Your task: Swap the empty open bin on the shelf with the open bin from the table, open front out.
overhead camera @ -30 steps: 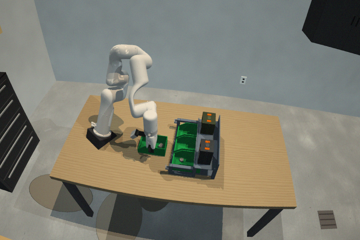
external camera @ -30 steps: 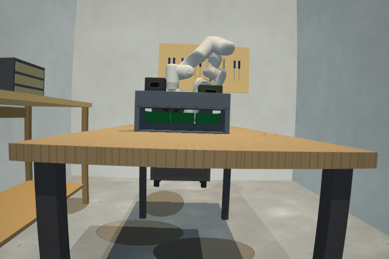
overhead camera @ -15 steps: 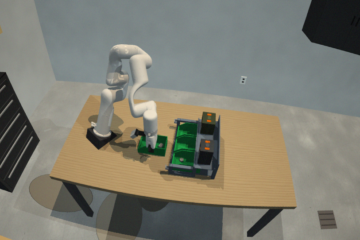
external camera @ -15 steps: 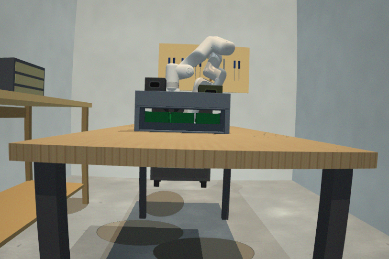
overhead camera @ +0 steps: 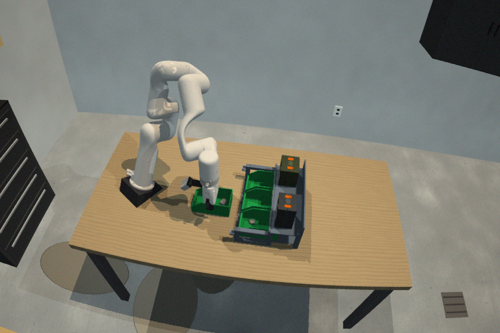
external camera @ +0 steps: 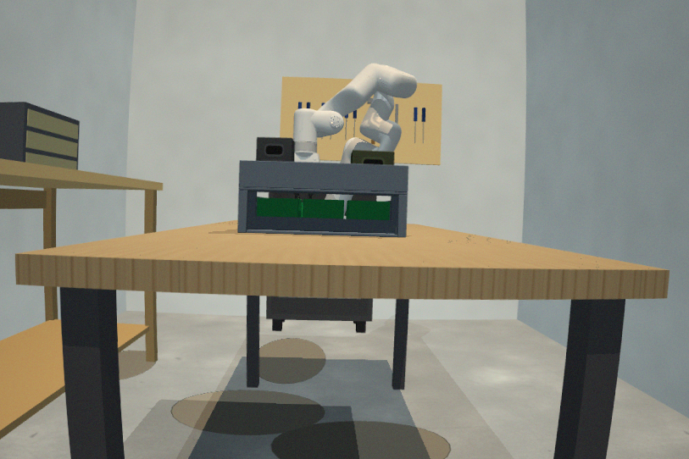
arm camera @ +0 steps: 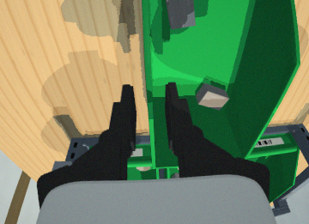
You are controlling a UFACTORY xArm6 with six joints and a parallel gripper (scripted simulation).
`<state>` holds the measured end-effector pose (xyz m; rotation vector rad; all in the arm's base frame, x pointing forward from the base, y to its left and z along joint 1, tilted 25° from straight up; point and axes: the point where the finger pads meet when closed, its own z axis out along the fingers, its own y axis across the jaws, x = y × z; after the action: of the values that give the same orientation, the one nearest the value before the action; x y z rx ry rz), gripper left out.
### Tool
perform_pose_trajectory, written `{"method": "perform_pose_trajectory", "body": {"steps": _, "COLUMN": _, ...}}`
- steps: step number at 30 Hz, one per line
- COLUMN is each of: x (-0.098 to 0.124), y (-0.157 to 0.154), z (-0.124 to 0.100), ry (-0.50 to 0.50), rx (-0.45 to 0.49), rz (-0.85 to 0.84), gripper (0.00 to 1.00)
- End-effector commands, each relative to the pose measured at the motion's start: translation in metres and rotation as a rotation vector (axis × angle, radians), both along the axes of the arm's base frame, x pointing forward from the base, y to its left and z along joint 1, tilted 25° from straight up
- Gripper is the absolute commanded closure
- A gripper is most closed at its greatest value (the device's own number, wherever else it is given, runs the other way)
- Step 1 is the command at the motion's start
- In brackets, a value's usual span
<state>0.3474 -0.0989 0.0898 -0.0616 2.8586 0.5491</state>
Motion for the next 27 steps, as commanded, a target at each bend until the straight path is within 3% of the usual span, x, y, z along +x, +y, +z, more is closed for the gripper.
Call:
{"method": "perform_pose_trajectory", "body": {"steps": 1, "x": 0.000, "y": -0.002, "z": 0.004, "ry": -0.002, "rx": -0.001, "rz": 0.000, "gripper": 0.74}}
{"method": "perform_pose_trajectory", "body": {"steps": 27, "x": -0.009, "y": -0.017, "z": 0.041, "ry": -0.002, "rx": -0.001, "rz": 0.000, "gripper": 0.74}}
